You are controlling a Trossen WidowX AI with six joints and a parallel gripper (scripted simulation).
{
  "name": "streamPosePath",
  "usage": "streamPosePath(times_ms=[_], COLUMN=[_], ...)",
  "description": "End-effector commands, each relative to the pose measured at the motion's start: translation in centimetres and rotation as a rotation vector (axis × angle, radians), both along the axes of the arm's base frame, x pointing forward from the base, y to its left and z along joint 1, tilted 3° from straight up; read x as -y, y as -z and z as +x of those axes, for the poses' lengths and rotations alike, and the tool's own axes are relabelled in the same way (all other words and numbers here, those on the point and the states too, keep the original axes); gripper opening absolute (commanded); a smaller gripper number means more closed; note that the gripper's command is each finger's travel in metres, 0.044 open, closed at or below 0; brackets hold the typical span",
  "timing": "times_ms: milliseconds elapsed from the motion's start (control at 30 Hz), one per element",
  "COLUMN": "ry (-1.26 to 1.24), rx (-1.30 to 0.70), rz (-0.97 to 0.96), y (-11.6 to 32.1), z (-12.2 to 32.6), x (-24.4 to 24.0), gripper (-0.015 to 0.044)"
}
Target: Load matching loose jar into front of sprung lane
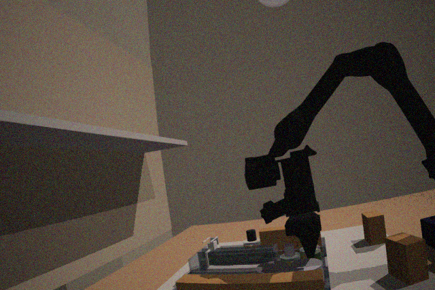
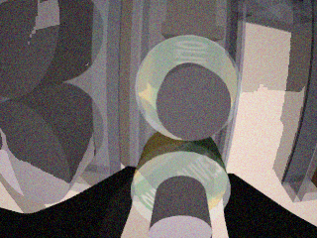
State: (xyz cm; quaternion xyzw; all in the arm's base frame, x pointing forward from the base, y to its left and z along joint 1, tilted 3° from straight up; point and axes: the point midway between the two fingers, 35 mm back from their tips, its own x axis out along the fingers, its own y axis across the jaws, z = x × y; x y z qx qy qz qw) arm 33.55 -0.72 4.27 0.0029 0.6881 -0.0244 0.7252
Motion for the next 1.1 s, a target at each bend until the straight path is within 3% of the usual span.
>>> streamPosePath(times_ms=[0,1067], ry=[-0.004,-0.004], rx=[0.026,0.025], rz=[0.002,0.002], y=[0.0,1.2], z=[0.6,0.4], x=[0.0,0.0], gripper=[0.0,0.0])
